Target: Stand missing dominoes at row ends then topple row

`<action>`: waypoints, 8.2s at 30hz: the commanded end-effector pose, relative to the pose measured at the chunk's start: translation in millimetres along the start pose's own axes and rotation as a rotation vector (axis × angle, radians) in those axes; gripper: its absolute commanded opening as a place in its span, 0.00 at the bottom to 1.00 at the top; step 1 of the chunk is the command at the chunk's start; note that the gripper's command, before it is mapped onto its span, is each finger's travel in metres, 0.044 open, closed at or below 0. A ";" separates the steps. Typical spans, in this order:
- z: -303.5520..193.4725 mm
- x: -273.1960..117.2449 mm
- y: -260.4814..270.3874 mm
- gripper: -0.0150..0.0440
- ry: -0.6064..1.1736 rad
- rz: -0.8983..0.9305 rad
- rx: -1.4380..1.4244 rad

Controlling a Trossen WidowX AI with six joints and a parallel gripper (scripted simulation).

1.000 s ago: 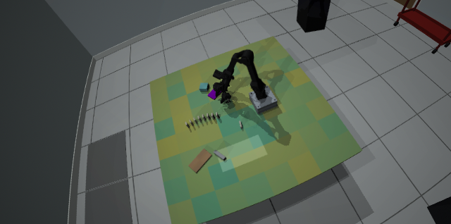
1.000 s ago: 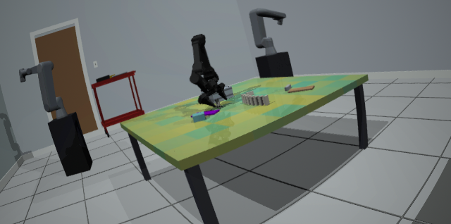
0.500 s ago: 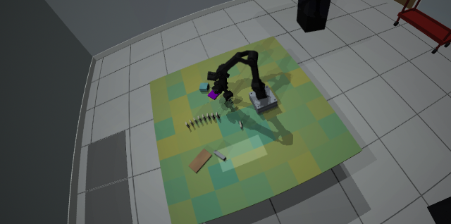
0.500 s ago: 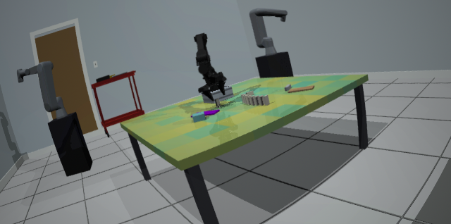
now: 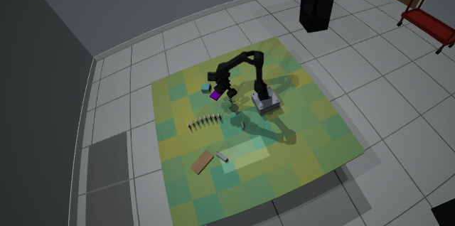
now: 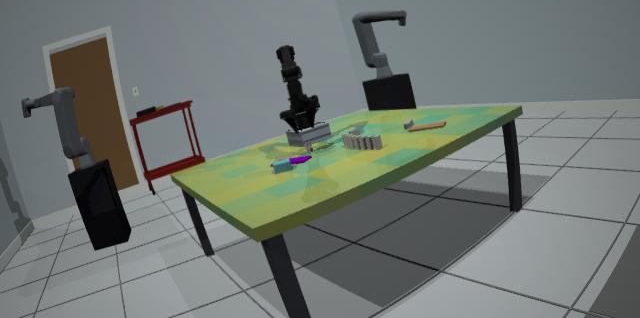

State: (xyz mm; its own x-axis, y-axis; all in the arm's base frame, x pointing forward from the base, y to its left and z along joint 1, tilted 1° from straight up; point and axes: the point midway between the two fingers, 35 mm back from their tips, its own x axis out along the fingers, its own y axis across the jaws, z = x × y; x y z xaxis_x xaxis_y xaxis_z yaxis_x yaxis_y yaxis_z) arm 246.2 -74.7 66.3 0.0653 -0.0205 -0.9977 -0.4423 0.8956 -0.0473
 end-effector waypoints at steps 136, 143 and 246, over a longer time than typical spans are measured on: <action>114.4 65.3 94.6 0.66 0.017 0.013 0.578; 114.4 65.3 94.6 0.97 0.017 0.013 0.578; 62.7 85.2 259.3 0.30 -0.002 0.038 -1.139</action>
State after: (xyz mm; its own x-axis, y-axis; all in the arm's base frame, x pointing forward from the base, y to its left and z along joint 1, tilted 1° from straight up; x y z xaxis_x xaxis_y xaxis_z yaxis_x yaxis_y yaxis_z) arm 193.0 184.3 -27.2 0.0341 0.0034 -0.9994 -0.9991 -0.0249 -0.0341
